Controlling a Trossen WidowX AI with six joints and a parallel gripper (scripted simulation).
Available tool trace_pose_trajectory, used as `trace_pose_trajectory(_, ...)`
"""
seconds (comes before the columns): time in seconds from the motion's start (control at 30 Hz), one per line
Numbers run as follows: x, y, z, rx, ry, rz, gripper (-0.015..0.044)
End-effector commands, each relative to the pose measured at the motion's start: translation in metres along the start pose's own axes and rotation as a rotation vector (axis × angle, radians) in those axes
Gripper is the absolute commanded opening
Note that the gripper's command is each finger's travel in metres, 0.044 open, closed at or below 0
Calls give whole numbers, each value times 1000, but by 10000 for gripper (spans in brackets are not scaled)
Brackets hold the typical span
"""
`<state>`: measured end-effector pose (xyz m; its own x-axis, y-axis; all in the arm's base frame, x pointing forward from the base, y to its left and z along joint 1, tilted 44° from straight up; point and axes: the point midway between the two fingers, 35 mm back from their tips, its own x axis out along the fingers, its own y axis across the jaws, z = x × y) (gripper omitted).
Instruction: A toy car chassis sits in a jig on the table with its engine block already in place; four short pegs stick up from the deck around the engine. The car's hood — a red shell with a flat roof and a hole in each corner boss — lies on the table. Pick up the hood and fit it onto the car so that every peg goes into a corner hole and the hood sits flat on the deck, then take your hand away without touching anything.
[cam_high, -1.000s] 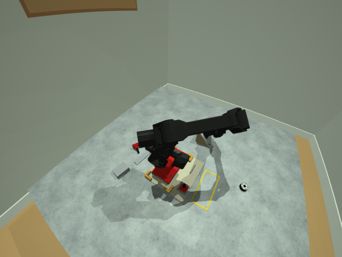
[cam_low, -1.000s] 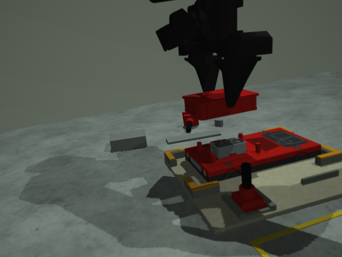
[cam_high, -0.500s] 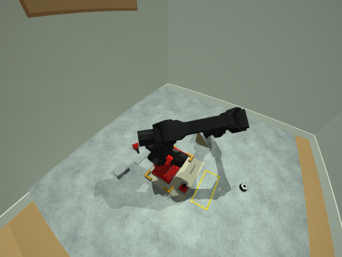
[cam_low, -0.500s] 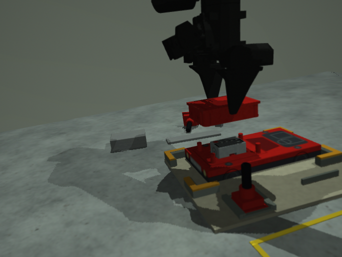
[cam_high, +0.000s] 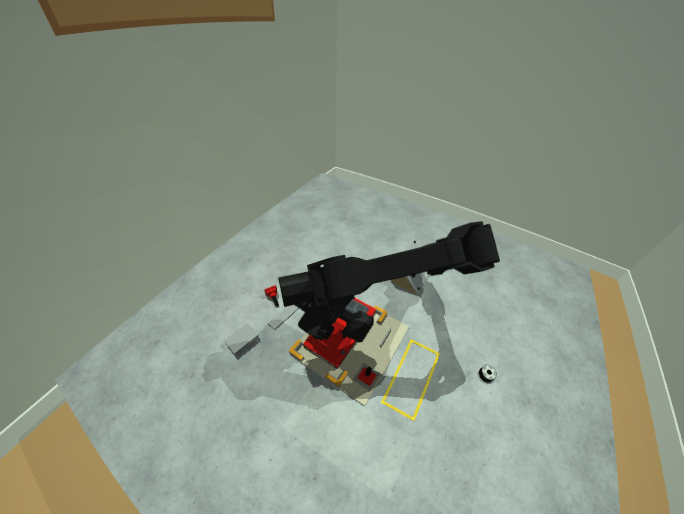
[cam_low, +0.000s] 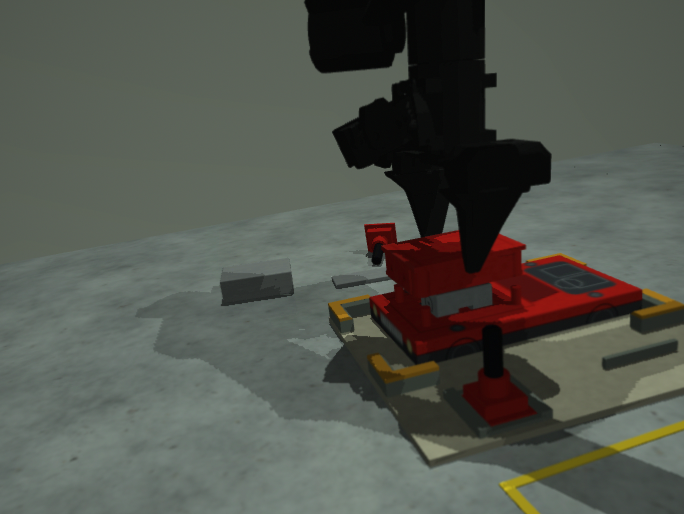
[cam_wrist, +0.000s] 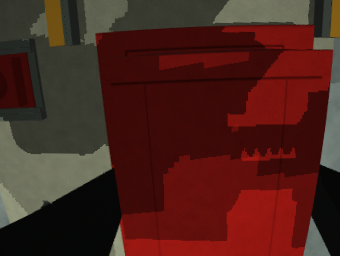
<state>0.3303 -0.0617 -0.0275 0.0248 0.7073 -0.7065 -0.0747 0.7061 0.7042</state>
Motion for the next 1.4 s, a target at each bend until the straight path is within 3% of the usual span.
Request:
trace_pose_trajectory(0.0,3,1,-1,8,1,6,0)
trace_pose_trajectory(1.37,11,2,-2,8,1,6,0)
